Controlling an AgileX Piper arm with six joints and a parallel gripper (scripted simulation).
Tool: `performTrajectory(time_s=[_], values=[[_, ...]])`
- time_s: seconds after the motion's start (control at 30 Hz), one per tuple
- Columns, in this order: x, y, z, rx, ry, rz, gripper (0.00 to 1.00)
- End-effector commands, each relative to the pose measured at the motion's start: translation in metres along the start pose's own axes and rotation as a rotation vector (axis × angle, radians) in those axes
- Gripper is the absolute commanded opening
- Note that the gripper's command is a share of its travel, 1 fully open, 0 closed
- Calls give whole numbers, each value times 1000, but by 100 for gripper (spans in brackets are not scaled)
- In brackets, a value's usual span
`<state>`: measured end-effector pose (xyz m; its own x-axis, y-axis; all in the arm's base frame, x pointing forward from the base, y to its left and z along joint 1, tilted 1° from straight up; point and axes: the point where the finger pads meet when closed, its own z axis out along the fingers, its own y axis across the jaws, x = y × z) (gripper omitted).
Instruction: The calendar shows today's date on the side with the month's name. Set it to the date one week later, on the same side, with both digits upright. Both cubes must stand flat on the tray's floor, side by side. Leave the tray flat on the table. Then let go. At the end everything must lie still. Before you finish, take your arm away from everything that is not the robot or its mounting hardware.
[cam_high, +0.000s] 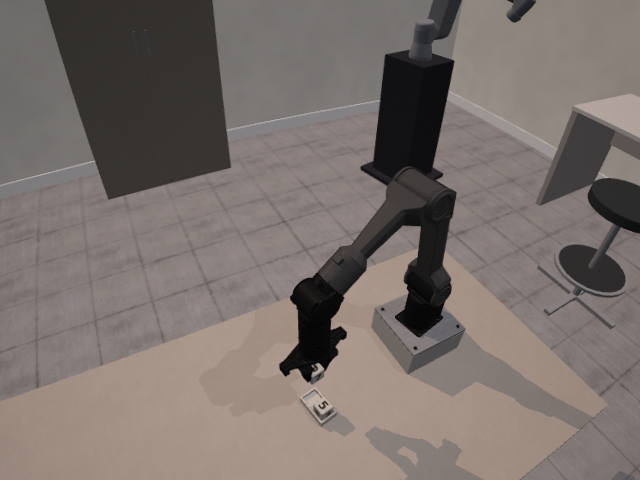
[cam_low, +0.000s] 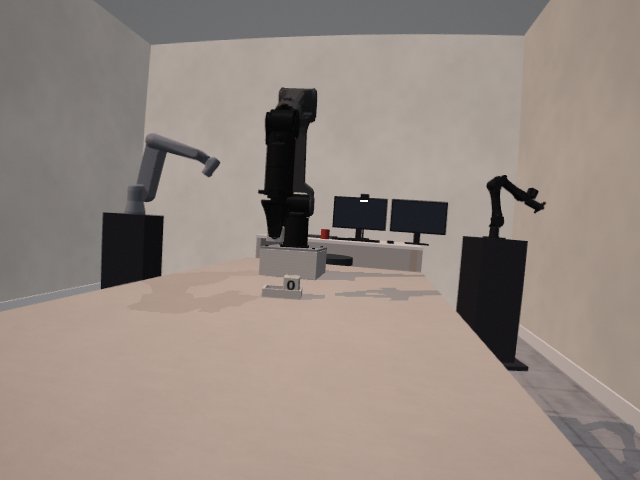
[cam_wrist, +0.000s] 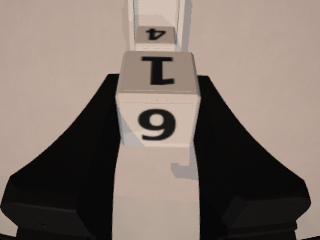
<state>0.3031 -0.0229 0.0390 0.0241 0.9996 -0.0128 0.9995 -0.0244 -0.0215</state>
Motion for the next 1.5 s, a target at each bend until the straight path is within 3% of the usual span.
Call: performTrajectory(time_s=[0.0, 0.6, 0.87, 1.3, 1.47], values=[[3, 1, -2, -4, -4, -2, 38], [3, 0, 5, 2, -3, -1, 38], [3, 0, 23, 2, -3, -1, 38], [3, 1, 77, 2, -3, -1, 38], [3, 2, 85, 0, -3, -1, 38]])
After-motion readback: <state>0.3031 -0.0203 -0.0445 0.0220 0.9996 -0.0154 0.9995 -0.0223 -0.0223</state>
